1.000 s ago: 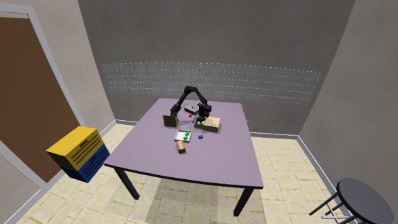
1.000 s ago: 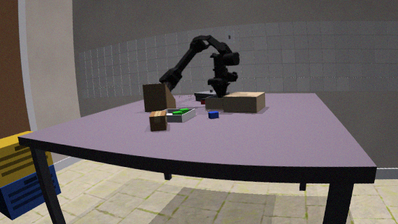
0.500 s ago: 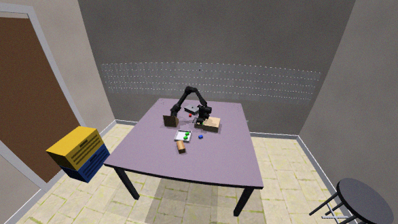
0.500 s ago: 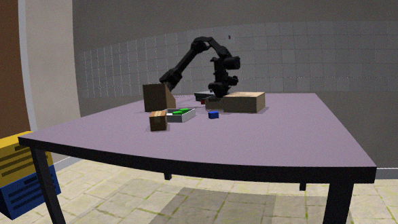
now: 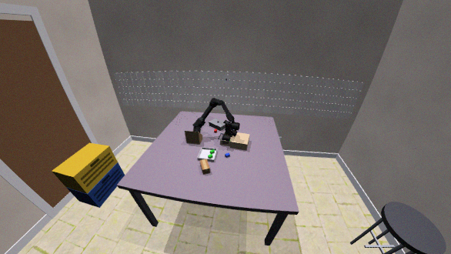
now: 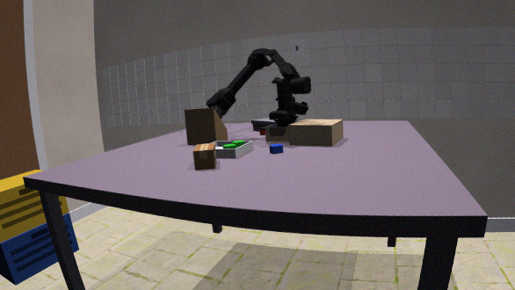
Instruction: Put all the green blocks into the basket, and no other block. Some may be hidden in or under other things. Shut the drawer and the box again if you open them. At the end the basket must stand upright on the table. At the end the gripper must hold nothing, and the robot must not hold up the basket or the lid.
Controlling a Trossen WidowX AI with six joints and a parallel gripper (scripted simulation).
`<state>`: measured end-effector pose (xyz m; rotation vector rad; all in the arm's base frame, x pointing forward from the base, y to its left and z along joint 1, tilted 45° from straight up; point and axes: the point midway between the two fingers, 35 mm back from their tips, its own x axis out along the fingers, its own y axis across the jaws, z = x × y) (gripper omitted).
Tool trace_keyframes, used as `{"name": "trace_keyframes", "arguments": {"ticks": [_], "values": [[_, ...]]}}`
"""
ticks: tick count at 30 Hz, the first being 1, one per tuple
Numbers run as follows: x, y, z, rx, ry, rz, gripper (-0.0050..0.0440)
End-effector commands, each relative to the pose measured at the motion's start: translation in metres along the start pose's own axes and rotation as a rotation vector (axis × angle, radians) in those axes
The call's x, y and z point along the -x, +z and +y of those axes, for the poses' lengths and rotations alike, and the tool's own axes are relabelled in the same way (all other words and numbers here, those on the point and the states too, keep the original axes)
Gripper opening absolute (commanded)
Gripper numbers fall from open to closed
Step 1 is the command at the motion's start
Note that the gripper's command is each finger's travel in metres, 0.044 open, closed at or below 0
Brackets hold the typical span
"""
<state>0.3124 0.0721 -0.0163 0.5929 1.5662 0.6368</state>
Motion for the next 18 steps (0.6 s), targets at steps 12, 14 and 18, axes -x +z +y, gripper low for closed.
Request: {"name": "trace_keyframes", "arguments": {"ticks": [12, 14, 18], "values": [[-0.0028, -0.0021, -0.0008, -0.01, 0.002, 0.008, 0.0], [-0.0028, -0.0021, -0.0008, -0.01, 0.002, 0.008, 0.0], [0.0026, -0.0021, -0.0008, -0.01, 0.002, 0.008, 0.0]]}}
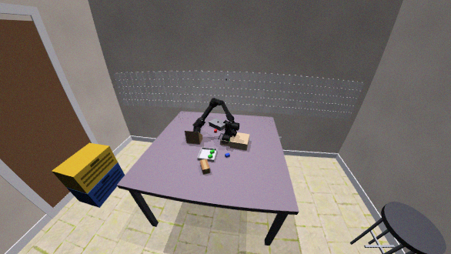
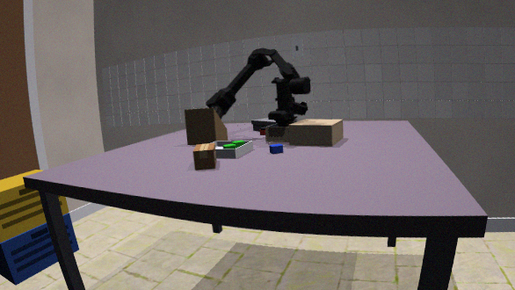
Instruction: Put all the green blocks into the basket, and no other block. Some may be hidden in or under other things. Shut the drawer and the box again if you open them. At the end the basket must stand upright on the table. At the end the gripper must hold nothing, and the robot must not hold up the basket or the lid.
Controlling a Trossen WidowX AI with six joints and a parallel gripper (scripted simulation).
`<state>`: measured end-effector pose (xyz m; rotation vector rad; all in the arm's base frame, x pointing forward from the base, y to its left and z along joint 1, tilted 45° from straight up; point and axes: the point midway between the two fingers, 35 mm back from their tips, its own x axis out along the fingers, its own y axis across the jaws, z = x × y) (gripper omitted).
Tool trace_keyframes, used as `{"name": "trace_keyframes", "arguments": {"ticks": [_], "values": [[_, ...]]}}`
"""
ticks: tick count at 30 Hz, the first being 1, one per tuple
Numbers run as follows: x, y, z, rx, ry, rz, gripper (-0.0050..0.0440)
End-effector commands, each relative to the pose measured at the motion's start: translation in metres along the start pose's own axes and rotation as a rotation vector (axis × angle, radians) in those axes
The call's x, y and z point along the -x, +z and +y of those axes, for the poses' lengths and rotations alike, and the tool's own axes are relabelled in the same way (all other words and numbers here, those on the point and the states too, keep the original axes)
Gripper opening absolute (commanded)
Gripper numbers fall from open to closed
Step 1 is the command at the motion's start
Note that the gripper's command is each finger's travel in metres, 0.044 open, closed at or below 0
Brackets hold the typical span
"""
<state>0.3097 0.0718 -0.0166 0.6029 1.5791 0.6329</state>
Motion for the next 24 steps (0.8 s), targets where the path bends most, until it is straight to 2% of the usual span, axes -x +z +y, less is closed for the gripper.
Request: {"name": "trace_keyframes", "arguments": {"ticks": [1, 6, 10, 16, 18, 24], "values": [[0.003, 0.001, 0.0, 0.003, -0.001, -0.001, 0.0], [0.016, 0.001, 0.0, 0.003, -0.001, -0.001, 0.0], [0.018, 0.001, 0.0, 0.003, -0.001, -0.001, 0.0], [0.058, 0.001, 0.0, 0.003, -0.001, -0.001, 0.0], [0.058, 0.001, 0.0, 0.003, -0.001, -0.001, 0.0], [0.098, 0.001, 0.0, 0.003, -0.001, -0.001, 0.0]]}}
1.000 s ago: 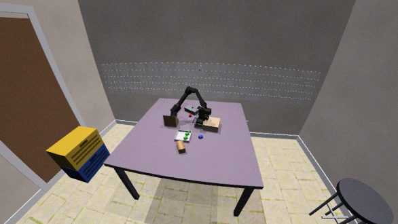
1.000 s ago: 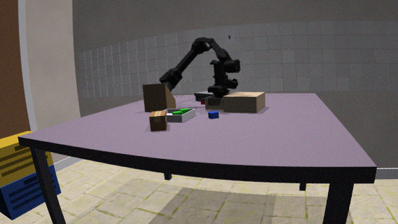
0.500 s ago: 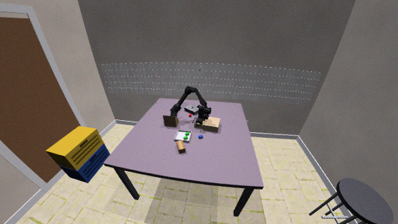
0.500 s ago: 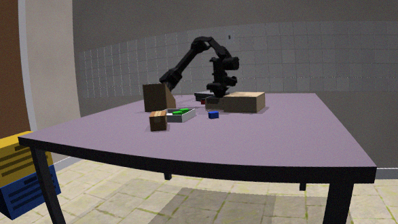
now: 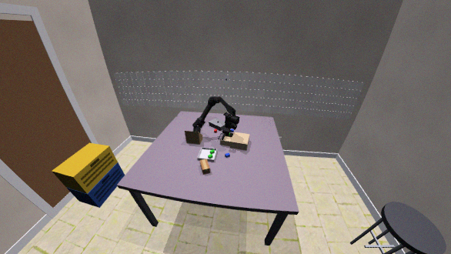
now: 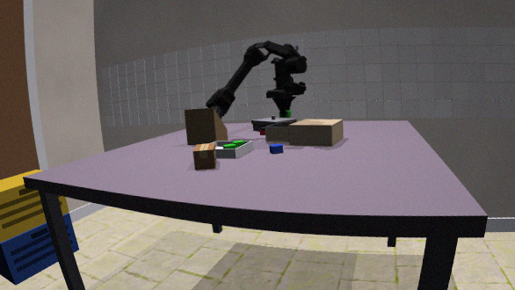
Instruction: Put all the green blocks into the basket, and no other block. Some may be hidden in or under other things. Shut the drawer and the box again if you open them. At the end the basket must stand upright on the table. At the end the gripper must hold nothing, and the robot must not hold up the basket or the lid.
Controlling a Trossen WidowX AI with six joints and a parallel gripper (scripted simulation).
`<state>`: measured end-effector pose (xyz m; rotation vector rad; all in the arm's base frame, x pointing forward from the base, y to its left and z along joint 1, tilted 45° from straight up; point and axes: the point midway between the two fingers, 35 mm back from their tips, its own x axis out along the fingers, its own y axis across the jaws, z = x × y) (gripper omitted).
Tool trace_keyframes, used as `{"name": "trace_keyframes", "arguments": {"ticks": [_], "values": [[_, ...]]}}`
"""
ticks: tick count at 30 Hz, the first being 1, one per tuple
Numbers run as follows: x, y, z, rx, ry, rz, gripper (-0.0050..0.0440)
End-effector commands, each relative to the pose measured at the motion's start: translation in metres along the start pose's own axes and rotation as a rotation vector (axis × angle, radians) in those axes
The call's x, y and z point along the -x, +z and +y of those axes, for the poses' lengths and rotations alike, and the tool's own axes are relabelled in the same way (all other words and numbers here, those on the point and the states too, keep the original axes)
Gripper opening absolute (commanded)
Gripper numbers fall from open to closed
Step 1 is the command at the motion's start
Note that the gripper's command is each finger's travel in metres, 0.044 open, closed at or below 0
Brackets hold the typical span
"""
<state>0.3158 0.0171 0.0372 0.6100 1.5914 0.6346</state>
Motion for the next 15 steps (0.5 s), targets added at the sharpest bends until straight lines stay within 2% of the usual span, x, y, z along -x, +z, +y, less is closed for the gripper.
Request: {"name": "trace_keyframes", "arguments": {"ticks": [1, 3, 6, 9, 11, 15], "values": [[0.027, 0.001, 0.001, 0.011, -0.006, -0.011, 0.0], [0.037, 0.001, 0.001, 0.011, -0.006, -0.011, 0.0], [0.037, 0.001, 0.001, 0.011, -0.006, -0.011, 0.0], [0.037, -0.008, -0.027, -0.189, -0.004, -0.012, 0.0], [0.037, -0.008, -0.027, -0.189, -0.004, -0.012, 0.0], [0.037, -0.021, -0.064, -0.456, -0.003, -0.013, 0.0]]}}
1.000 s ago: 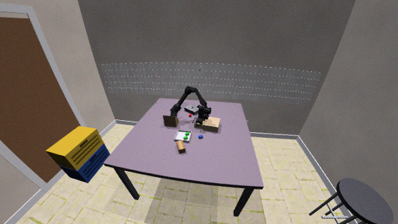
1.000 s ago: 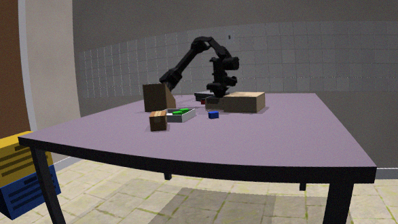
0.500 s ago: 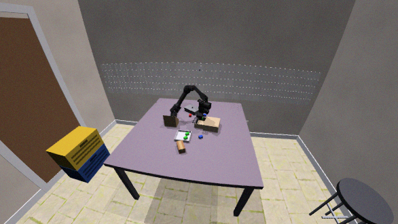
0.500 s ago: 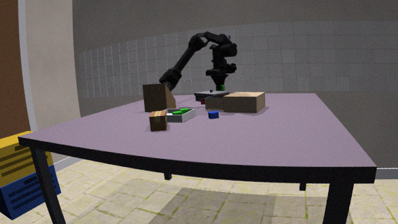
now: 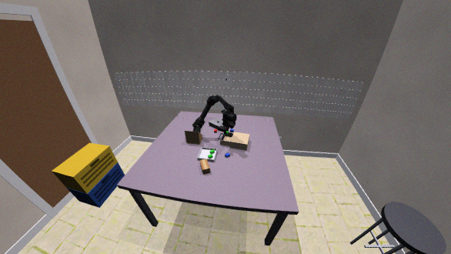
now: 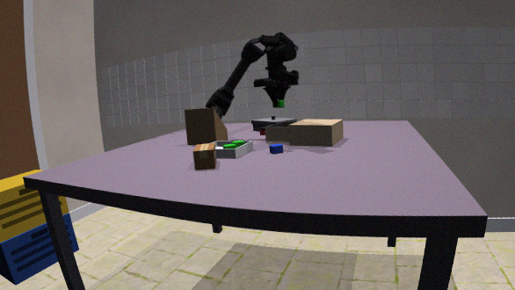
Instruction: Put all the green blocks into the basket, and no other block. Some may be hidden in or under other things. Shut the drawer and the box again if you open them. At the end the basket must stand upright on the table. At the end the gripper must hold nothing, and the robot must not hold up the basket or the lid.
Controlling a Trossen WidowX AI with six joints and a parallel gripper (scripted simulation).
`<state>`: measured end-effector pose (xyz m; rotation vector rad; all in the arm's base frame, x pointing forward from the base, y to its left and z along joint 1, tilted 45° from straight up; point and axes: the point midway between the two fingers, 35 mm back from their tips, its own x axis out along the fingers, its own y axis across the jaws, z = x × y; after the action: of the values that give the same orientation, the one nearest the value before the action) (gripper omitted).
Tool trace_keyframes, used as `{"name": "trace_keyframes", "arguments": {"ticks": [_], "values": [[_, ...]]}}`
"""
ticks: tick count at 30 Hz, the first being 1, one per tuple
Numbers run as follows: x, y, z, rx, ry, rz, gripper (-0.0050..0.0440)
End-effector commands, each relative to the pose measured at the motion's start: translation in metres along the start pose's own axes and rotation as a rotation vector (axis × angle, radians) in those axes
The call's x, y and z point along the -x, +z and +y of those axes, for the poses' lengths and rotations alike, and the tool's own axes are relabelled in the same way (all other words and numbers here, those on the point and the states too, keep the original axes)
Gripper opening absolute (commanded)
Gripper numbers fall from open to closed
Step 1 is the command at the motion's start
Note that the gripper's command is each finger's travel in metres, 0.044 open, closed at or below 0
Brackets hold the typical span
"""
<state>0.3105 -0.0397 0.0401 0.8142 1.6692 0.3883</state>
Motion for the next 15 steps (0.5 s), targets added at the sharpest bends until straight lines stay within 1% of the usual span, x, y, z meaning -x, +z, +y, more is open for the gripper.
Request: {"name": "trace_keyframes", "arguments": {"ticks": [1, 2, 3, 11, 13, 15], "values": [[-0.005, -0.005, -0.038, -0.237, 0.005, 0.02, 0.0], [-0.005, -0.006, -0.046, -0.304, 0.004, 0.02, 0.0], [-0.005, -0.006, -0.046, -0.344, 0.004, 0.021, 0.0], [-0.005, -0.033, -0.121, -0.877, -0.002, 0.021, 0.0], [-0.005, -0.033, -0.121, -0.877, -0.002, 0.021, 0.0], [-0.005, -0.044, -0.138, -1.011, -0.004, 0.021, 0.0]]}}
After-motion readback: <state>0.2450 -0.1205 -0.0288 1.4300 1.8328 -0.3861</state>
